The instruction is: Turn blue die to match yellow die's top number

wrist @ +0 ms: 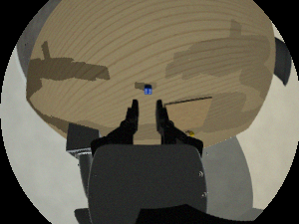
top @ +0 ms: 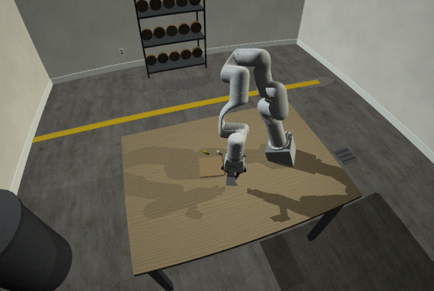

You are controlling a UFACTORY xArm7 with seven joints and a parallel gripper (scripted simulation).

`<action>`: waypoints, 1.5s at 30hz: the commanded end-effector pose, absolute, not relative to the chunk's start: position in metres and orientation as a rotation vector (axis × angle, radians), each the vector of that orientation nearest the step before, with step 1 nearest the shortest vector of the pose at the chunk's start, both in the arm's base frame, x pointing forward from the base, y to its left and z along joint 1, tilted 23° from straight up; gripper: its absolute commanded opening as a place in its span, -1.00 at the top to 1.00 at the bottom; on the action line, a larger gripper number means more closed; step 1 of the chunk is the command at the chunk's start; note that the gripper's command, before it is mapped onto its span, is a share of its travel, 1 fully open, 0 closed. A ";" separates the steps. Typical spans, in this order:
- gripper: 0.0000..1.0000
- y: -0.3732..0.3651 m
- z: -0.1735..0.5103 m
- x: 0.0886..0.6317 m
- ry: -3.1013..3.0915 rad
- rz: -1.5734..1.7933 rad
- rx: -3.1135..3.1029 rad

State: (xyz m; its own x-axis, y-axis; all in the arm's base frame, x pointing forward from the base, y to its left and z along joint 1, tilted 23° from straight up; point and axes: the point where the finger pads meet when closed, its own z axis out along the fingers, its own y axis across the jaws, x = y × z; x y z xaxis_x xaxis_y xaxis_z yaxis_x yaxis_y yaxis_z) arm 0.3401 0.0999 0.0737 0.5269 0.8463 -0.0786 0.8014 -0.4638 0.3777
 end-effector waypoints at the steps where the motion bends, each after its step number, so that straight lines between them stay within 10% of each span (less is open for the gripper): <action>1: 0.38 0.101 0.075 0.341 1.359 0.173 2.401; 45: 0.38 0.092 0.046 0.350 1.360 0.173 2.401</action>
